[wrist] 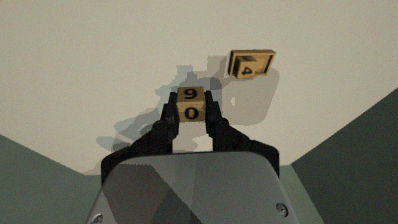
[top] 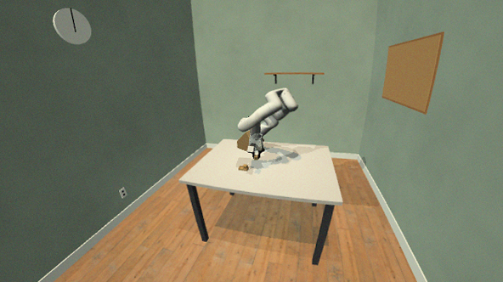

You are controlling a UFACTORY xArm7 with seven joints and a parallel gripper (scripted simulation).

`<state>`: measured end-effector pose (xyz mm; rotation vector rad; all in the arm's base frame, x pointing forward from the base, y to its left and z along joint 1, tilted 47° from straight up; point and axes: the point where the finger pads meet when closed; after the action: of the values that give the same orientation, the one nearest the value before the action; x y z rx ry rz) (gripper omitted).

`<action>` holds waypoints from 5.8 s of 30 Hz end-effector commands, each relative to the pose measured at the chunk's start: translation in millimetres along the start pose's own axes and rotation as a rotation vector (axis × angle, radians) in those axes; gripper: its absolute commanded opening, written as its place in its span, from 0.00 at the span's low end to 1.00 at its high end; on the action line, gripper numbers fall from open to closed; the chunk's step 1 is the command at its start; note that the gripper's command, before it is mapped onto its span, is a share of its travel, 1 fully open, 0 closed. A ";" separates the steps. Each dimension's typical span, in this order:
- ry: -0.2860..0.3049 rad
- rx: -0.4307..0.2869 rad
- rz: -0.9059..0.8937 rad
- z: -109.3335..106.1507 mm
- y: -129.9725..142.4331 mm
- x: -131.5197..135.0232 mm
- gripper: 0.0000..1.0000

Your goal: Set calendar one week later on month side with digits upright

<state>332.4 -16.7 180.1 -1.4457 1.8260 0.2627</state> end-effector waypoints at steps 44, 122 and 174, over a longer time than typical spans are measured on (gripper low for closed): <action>0.001 0.003 0.000 95.6 -0.6 1.4 0.27; 0.001 0.003 0.000 96.4 -2.5 2.8 0.27; 0.001 0.003 0.000 99.5 -2.5 2.8 0.27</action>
<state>377.8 40.4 111.1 -1.4458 1.8252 0.2623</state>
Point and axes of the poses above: the point where the finger pads meet when closed, its own z axis out along the fingers, its own x axis across the jaws, y = z × x, and after that the axes turned 5 degrees about z, right-handed
